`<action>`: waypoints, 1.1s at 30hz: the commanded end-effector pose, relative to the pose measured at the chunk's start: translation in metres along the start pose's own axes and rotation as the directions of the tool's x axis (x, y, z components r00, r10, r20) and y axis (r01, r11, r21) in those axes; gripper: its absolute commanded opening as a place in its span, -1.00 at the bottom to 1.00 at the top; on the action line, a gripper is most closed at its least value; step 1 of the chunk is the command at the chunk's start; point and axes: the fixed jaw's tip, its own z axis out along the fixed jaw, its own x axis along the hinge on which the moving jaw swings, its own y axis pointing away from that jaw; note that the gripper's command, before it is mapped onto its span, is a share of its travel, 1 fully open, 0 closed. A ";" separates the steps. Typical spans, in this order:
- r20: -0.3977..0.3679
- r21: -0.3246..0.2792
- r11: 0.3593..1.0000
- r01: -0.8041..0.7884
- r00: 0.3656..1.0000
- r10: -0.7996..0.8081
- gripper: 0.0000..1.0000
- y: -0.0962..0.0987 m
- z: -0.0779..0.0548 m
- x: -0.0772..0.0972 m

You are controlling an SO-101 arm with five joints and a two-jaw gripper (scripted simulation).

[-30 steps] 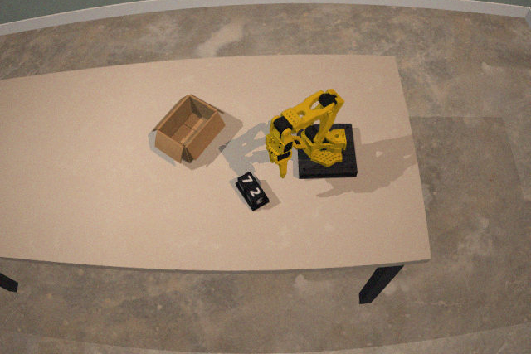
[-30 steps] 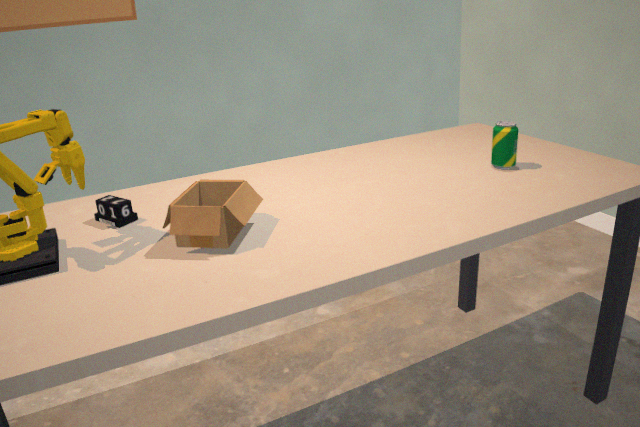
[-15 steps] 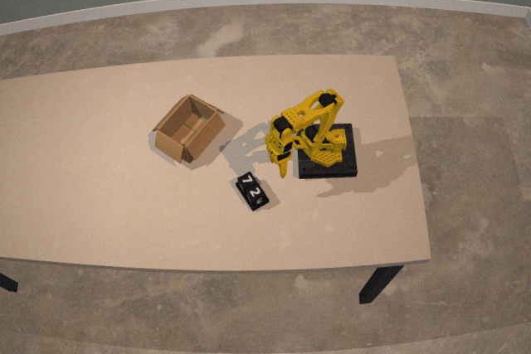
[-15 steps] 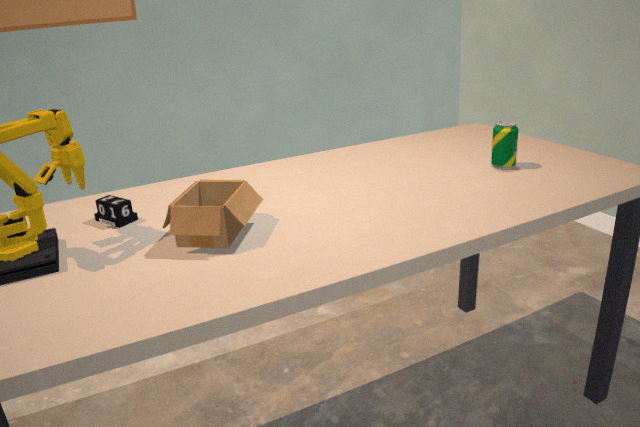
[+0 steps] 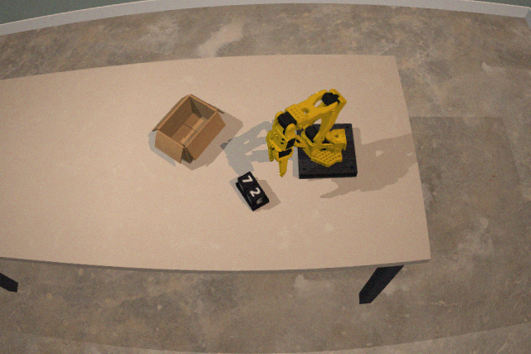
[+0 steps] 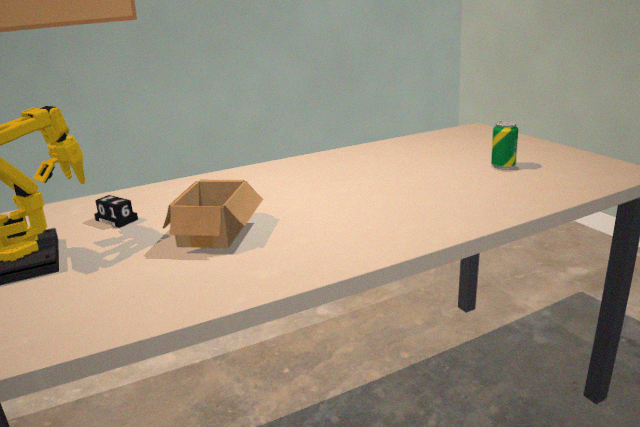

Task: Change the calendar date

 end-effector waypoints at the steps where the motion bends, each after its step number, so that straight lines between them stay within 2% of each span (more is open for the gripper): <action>1: -0.073 0.011 1.000 0.017 0.997 -0.016 -0.36 -0.002 -0.009 0.000; 3: -0.134 0.017 1.000 0.017 0.991 -0.015 -0.35 -0.002 -0.016 0.003; 5: -0.134 0.017 1.000 0.017 0.991 -0.015 -0.35 -0.002 -0.016 0.003; 11: -0.297 0.033 0.999 0.021 0.955 -0.010 -0.32 -0.002 -0.036 0.008; 15: -0.357 0.039 0.999 0.023 0.934 -0.007 -0.30 -0.003 -0.044 0.010; 27: -0.373 0.043 0.999 0.016 0.928 0.001 -0.30 -0.002 -0.046 0.010; 33: -0.365 0.062 0.997 -0.042 0.929 0.062 -0.30 -0.002 -0.046 0.012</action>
